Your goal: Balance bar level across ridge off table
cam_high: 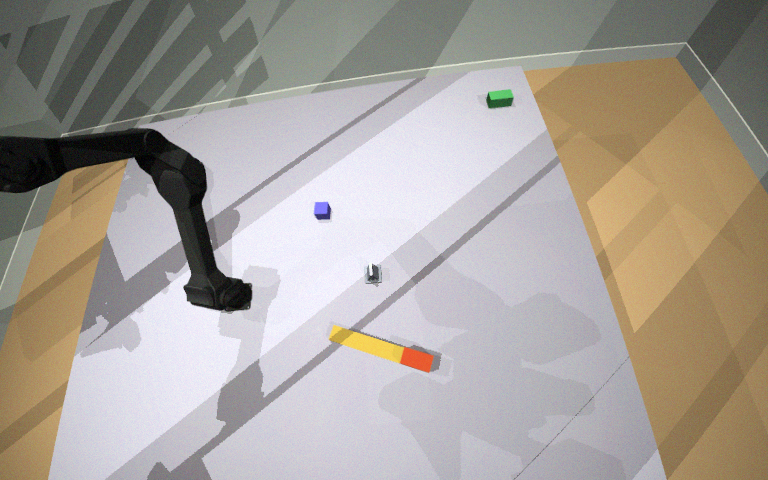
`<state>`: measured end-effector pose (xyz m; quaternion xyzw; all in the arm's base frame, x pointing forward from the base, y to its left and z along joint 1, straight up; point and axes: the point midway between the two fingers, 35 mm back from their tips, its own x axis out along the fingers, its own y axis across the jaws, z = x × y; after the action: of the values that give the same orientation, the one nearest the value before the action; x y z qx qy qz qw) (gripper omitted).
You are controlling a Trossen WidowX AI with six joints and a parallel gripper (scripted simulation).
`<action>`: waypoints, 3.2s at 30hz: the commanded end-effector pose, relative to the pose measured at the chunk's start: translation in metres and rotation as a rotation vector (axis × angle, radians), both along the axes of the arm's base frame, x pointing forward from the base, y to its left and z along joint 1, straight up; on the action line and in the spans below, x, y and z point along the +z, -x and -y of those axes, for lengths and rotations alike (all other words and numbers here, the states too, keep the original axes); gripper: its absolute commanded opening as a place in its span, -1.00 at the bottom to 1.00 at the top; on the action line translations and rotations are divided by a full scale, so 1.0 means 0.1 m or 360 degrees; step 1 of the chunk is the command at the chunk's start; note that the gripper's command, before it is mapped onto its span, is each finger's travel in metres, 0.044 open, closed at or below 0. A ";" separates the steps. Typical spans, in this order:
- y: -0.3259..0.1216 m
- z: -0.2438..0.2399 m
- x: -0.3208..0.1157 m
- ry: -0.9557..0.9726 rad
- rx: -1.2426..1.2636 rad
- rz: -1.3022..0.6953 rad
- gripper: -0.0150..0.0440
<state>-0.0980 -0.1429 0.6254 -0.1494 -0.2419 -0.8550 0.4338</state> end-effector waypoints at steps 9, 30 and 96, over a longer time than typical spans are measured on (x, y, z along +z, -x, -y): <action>-0.23 0.69 -0.34 -0.0432 0.0171 -0.0216 0.58; -0.74 1.20 -0.74 -0.0673 0.0494 -0.0330 0.58; -3.69 1.42 -3.55 -0.1132 0.1395 -0.4441 0.58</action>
<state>0.2583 -0.2935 0.2823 -0.6046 0.5575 0.0941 0.5611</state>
